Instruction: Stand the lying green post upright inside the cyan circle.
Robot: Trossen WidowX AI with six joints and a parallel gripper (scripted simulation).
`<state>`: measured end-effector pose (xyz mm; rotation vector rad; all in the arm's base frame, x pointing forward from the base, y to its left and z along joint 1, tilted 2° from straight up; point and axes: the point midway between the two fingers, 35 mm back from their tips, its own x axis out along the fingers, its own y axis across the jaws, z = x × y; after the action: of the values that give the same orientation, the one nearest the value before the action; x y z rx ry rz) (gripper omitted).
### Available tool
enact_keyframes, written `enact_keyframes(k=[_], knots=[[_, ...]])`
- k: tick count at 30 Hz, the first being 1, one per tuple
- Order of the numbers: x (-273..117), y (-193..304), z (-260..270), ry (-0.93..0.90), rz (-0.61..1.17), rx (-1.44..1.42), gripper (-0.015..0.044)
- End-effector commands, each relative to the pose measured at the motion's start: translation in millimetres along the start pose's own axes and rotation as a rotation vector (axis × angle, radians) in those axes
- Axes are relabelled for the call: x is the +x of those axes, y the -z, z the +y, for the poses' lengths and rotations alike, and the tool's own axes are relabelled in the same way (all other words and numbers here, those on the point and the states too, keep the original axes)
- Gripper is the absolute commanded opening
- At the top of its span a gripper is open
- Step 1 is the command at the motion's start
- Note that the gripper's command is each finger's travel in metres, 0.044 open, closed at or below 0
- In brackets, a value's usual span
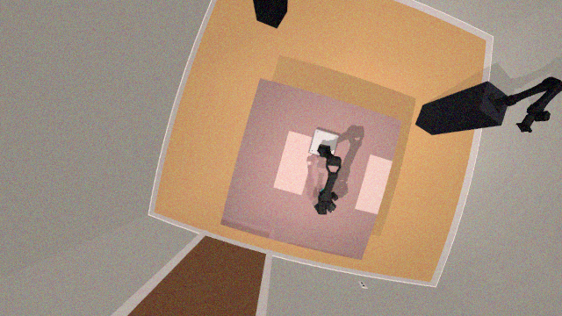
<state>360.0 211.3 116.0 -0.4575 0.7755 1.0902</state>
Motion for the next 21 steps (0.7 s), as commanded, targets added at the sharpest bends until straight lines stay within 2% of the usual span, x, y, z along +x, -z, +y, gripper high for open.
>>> enact_keyframes(k=[1, 21], knots=[[-0.8, -0.5, -2.1, -0.001, -0.032, 0.008, 0.0022], [-2.5, -0.2, -7.2, -0.013, -0.163, 0.02, 0.0022]])
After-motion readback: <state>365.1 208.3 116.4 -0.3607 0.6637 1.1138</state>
